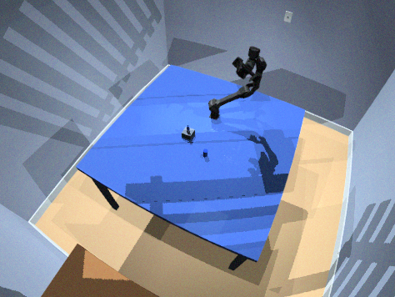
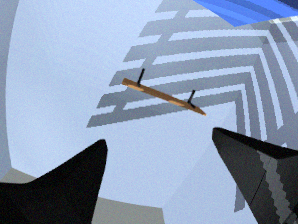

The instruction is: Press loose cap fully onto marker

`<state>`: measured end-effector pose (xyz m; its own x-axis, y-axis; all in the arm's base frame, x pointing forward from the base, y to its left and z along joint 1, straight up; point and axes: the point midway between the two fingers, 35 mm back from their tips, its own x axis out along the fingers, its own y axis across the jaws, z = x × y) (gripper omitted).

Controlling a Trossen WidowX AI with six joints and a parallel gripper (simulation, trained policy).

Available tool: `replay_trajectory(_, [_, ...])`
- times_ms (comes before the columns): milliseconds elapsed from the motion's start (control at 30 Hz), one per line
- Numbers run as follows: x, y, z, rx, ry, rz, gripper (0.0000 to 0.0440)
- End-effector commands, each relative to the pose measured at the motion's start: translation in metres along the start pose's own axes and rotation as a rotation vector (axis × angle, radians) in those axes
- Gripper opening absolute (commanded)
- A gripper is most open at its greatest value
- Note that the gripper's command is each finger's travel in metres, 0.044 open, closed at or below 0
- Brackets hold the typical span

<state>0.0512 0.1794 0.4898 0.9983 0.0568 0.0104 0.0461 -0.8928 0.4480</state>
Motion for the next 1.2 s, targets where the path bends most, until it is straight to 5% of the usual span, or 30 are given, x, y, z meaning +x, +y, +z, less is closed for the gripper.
replay_trajectory(0, [0.001, 0.002, 0.001, 0.006, -0.003, -0.006, 0.0376])
replay_trajectory(233, [0.006, 0.021, 0.007, 0.034, -0.023, -0.056, 0.0230])
replay_trajectory(1167, [0.052, 0.098, 0.037, 0.098, -0.088, -0.269, 0.0286])
